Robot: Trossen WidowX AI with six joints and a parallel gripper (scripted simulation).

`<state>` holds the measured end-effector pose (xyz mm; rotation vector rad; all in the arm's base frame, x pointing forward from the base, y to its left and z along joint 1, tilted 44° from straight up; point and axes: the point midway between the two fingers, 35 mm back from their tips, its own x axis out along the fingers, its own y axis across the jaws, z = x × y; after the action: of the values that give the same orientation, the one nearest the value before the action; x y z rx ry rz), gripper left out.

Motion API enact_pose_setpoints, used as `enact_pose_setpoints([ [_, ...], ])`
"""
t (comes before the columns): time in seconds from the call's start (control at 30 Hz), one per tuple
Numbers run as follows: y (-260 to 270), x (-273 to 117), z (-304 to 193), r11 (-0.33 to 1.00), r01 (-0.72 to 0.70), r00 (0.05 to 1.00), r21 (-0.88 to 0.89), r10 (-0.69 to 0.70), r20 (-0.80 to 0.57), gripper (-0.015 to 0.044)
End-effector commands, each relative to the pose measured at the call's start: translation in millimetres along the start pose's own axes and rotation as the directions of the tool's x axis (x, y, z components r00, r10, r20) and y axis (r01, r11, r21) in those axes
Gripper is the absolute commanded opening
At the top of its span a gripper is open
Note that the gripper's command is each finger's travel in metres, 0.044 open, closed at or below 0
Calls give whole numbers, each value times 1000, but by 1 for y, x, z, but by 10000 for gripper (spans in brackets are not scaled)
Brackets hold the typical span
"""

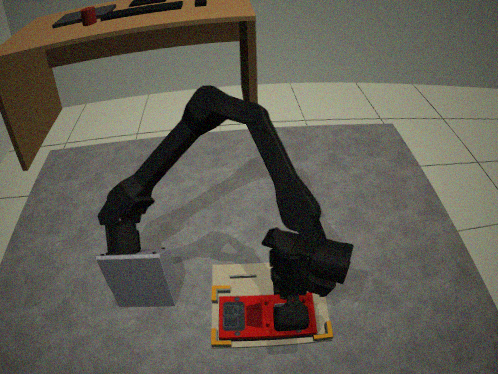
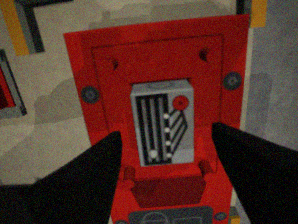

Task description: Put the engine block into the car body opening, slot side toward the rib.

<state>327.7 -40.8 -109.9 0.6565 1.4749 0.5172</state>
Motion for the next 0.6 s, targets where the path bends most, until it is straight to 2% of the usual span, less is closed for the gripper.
enact_pose_setpoints([
  [0.0,0,0,0,1000,1,1000,-1,-1,0,370],
  [0.1,0,0,0,1000,1,1000,-1,-1,0,440],
  [0.5,0,0,0,1000,1,1000,-1,-1,0,440],
  [0.57,0,-11,2,1000,-1,1000,2,1,-1,440],
])
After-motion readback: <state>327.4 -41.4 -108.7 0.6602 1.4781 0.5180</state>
